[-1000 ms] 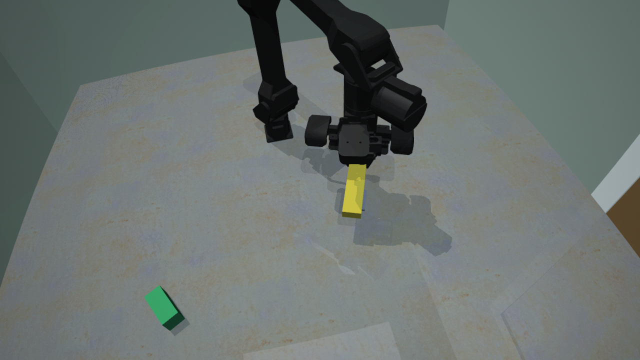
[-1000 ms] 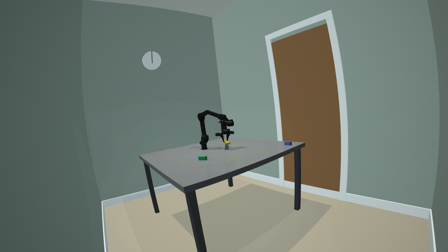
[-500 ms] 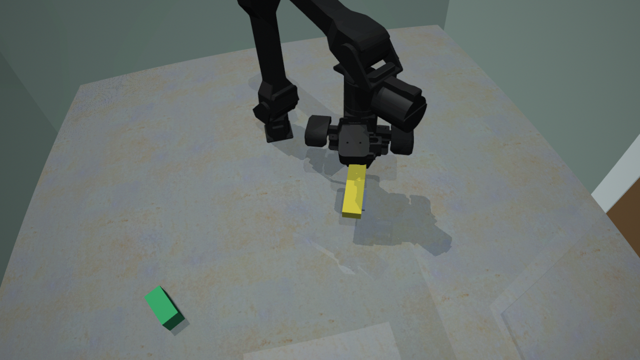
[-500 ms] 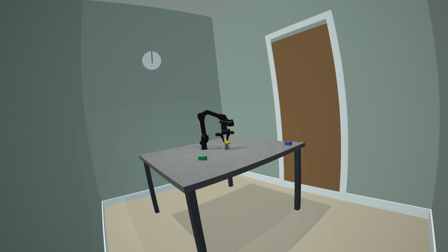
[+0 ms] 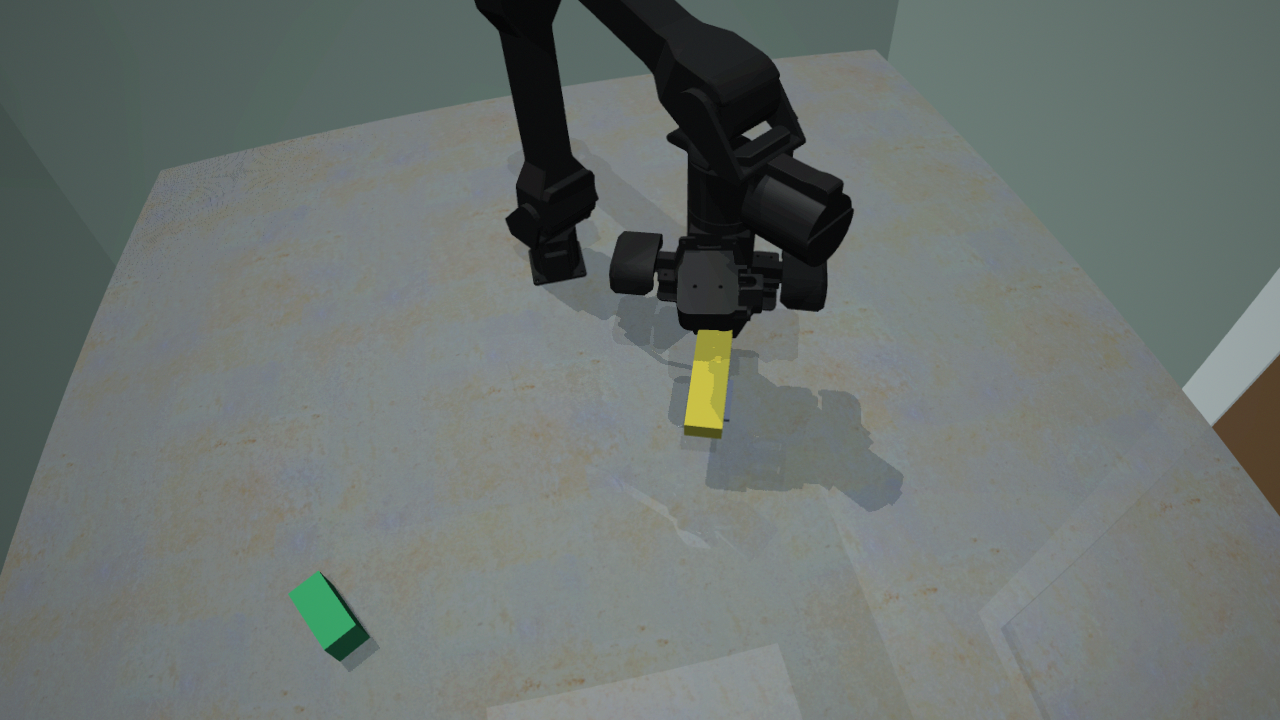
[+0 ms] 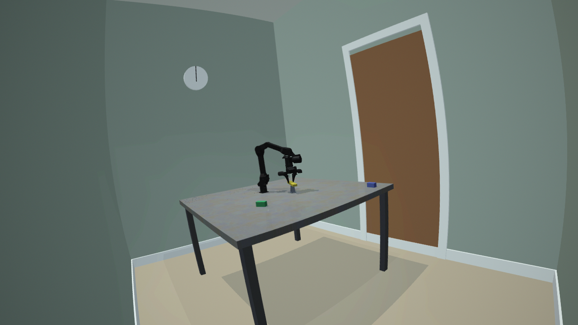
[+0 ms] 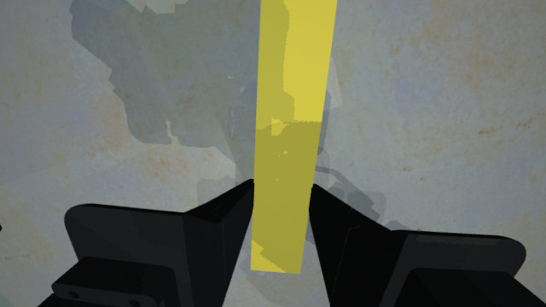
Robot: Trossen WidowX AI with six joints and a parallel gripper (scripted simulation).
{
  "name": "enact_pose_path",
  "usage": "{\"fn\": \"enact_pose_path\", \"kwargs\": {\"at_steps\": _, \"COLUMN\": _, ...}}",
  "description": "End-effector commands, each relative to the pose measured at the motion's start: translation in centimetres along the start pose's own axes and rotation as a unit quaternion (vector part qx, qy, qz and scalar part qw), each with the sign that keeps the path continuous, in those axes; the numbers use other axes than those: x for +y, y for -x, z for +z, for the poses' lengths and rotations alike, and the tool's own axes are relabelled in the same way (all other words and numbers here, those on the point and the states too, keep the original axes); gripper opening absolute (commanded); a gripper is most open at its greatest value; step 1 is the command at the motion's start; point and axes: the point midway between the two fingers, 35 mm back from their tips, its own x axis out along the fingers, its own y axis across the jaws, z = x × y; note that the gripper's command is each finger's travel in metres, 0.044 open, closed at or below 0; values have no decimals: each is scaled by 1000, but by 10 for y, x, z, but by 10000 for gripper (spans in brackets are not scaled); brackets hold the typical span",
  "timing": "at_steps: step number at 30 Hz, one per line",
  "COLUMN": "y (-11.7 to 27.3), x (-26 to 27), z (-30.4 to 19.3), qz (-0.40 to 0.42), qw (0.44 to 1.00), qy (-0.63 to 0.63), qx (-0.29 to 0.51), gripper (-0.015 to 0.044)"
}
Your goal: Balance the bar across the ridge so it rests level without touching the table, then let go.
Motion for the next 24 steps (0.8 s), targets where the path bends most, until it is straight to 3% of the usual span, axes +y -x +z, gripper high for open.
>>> {"fn": "enact_pose_path", "kwargs": {"at_steps": 1, "y": -1, "x": 1, "z": 0, "qz": 1, "qw": 1000, "qy": -1, "qx": 2, "gripper": 0}}
{"fn": "enact_pose_path", "kwargs": {"at_steps": 24, "y": -3, "x": 1, "z": 0, "qz": 1, "qw": 1000, "qy": -1, "qx": 2, "gripper": 0}}
